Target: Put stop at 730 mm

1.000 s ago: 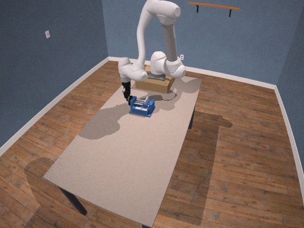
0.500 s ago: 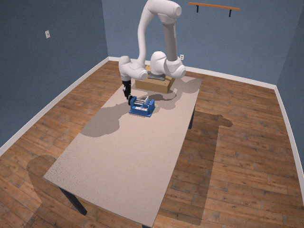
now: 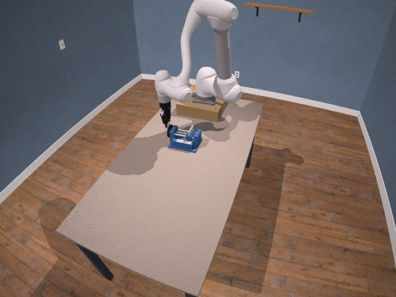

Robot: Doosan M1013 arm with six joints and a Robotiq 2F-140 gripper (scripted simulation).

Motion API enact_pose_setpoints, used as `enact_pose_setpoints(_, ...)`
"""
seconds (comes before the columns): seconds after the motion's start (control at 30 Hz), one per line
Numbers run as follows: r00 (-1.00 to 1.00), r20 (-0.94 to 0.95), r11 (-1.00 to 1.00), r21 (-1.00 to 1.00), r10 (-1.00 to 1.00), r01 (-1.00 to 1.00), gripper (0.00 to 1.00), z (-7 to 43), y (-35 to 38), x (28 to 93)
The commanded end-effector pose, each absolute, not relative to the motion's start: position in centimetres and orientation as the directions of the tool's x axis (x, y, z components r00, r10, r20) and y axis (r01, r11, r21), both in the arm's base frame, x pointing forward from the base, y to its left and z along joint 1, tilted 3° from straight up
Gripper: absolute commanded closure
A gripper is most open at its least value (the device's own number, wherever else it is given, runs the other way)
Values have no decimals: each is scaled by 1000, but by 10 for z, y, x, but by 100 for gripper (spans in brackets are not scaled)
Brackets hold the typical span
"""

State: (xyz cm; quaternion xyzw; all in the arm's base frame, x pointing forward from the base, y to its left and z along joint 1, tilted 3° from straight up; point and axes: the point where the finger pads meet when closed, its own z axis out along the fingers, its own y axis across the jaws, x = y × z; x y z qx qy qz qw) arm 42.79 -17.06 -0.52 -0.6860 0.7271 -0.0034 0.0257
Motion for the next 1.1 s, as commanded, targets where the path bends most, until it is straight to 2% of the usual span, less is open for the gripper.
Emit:
enact_pose_setpoints(0.0,-57,-33,59,-40,-998,-997,96,1,-171,427)
enact_pose_setpoints(0.6,-57,-33,59,-40,-998,-997,96,31,-173,449)
enact_pose_setpoints(1.07,-57,-33,59,-40,-998,-997,96,29,-174,476)
